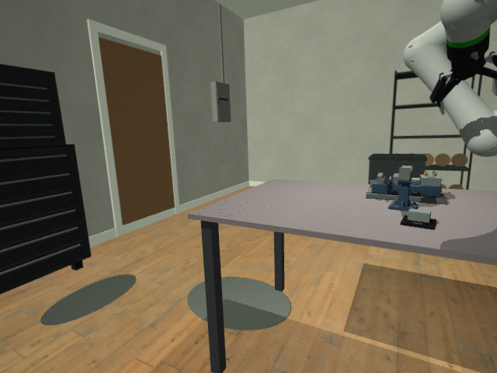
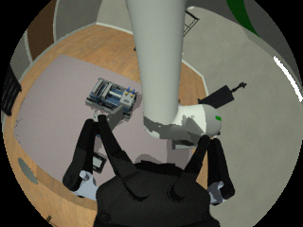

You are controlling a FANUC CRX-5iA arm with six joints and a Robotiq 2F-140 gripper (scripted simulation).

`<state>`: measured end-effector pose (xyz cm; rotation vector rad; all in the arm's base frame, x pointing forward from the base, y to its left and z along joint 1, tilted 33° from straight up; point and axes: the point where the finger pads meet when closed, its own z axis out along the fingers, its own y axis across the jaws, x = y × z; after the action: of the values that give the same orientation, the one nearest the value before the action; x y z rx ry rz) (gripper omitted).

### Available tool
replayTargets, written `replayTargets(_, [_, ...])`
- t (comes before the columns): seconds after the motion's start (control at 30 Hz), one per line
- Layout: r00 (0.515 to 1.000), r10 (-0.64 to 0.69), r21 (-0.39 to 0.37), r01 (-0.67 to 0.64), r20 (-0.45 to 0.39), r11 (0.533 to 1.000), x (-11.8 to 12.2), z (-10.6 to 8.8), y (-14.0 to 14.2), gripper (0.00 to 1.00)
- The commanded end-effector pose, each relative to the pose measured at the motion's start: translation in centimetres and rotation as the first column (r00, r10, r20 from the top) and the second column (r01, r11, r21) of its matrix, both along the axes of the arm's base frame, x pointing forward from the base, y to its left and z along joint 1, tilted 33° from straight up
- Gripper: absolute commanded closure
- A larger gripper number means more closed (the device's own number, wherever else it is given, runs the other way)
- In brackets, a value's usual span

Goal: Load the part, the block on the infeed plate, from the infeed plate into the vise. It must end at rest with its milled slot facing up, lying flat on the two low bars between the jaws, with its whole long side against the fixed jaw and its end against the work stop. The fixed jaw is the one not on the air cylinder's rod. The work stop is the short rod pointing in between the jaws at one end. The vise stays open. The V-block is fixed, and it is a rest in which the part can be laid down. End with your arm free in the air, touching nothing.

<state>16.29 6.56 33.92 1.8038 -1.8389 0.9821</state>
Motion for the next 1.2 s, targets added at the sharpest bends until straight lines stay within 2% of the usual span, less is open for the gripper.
replayTargets(0.0, [1.000,0.000,0.000,0.000,0.000,1.000,0.0,0.0,0.0,0.00])
replayTargets(0.6, [1.000,-0.001,0.014,0.001,0.004,1.000,0.2,-0.2,0.2,0.00])
replayTargets(0.67, [1.000,-0.005,0.088,0.003,0.024,0.996,1.1,-1.5,1.3,0.00])
replayTargets(0.73, [0.998,-0.011,0.202,-0.001,0.058,0.979,2.8,-3.2,3.2,0.00])
replayTargets(0.8, [0.998,-0.013,0.232,-0.003,0.067,0.973,3.3,-3.6,3.7,0.00])
replayTargets(0.83, [0.996,-0.016,0.298,-0.012,0.090,0.954,4.4,-4.3,5.0,0.00])
replayTargets(1.03, [0.986,-0.024,0.482,-0.059,0.164,0.874,8.1,-5.5,9.1,0.00])
replayTargets(1.13, [0.985,-0.024,0.499,-0.066,0.172,0.864,8.5,-5.6,9.5,0.00])
replayTargets(1.17, [0.977,-0.028,0.574,-0.102,0.212,0.812,10.3,-5.5,11.6,0.00])
